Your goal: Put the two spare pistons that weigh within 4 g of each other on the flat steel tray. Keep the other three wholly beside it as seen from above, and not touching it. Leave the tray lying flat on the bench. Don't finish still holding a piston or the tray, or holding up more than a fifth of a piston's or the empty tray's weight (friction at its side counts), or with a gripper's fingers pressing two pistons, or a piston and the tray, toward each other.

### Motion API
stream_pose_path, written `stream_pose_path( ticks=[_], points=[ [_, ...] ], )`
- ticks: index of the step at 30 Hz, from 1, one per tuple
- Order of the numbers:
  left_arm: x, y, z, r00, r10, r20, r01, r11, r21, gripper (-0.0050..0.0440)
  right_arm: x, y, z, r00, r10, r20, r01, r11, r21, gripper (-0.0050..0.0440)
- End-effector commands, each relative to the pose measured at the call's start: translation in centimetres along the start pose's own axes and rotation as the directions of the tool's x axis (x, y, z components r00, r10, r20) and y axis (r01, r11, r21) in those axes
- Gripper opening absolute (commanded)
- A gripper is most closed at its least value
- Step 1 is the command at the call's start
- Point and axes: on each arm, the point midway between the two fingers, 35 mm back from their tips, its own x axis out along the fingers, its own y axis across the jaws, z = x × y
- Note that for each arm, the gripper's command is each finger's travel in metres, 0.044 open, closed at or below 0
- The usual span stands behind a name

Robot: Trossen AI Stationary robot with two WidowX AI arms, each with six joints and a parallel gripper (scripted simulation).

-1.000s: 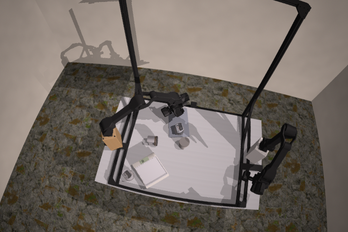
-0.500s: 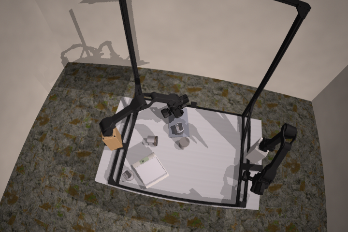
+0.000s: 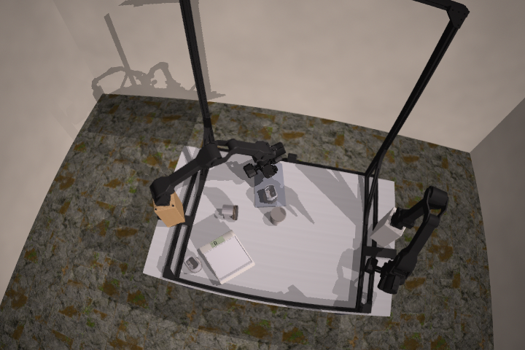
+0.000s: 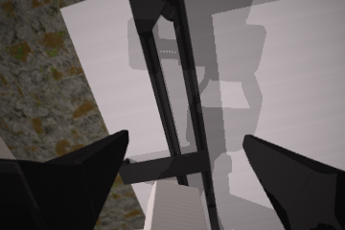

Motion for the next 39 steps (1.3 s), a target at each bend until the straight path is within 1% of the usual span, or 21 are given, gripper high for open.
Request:
stream_pose_path(
  ticks=[1, 11, 16, 39],
  points=[
    [0.0, 0.0, 0.0, 1.0, -0.001, 0.0, 0.001, 1.0, 0.0, 0.044, 0.0, 0.1, 0.0, 1.0, 0.002, -0.003, -0.002, 1.0, 0.003, 0.0378],
    [0.0, 0.0, 0.0, 1.0, -0.001, 0.0, 0.001, 1.0, 0.0, 0.044, 0.0, 0.1, 0.0, 1.0, 0.002, -0.003, -0.002, 1.0, 0.003, 0.0378],
    [0.0, 0.0, 0.0, 1.0, -0.001, 0.0, 0.001, 1.0, 0.0, 0.044, -0.5, 0.1, 0.0, 1.0, 0.002, -0.003, -0.002, 1.0, 0.003, 0.0378],
    [0.0, 0.0, 0.0, 1.0, -0.001, 0.0, 0.001, 1.0, 0.0, 0.044, -4.0, 0.1, 0.0, 1.0, 0.002, -0.003, -0.002, 1.0, 0.003, 0.0378]
  ],
)
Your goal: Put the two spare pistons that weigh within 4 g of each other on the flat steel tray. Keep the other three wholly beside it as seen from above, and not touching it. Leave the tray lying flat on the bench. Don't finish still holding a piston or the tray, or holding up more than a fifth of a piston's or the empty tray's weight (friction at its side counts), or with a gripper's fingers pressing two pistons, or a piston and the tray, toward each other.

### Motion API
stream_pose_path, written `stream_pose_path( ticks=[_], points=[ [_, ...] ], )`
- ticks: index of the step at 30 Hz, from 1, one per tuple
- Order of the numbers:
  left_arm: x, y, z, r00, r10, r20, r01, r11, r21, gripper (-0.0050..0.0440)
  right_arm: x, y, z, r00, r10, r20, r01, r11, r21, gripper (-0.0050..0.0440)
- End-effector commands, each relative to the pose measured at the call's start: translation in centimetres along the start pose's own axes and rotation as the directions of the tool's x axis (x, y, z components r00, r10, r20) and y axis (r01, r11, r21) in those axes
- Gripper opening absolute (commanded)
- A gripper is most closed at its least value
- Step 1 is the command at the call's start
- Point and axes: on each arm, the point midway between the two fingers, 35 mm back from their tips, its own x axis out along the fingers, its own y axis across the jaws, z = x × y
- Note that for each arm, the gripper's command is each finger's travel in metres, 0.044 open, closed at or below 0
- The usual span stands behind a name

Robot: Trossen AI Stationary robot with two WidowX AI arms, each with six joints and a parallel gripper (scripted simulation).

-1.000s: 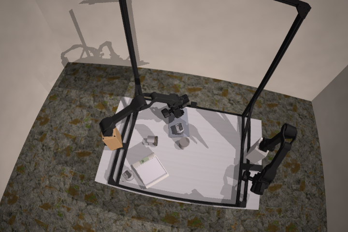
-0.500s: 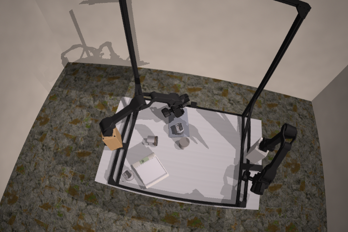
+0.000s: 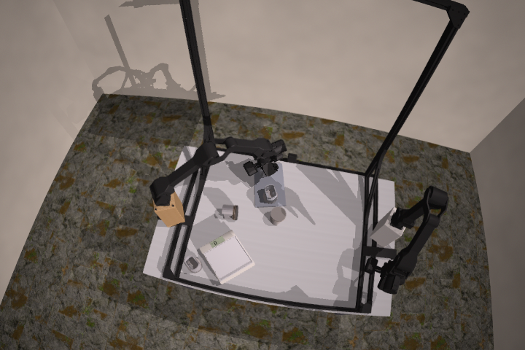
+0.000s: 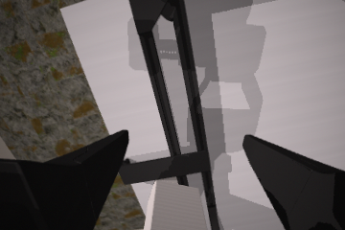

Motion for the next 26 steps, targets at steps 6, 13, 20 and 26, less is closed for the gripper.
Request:
stream_pose_path(
  ticks=[6, 13, 20, 26],
  points=[
    [0.0, 0.0, 0.0, 1.0, -0.001, 0.0, 0.001, 1.0, 0.0, 0.044, -1.6, -0.1, 0.0, 1.0, -0.003, -0.004, 0.003, 1.0, -0.003, 0.0378],
    [0.0, 0.0, 0.0, 1.0, -0.001, 0.0, 0.001, 1.0, 0.0, 0.044, -2.4, -0.1, 0.0, 1.0, -0.003, -0.004, 0.003, 1.0, -0.003, 0.0378],
    [0.0, 0.0, 0.0, 1.0, -0.001, 0.0, 0.001, 1.0, 0.0, 0.044, -2.4, -0.1, 0.0, 1.0, -0.003, -0.004, 0.003, 1.0, -0.003, 0.0378],
    [0.0, 0.0, 0.0, 1.0, -0.001, 0.0, 0.001, 1.0, 0.0, 0.044, -2.4, -0.1, 0.0, 1.0, -0.003, -0.004, 0.003, 1.0, -0.003, 0.0378]
  ],
)
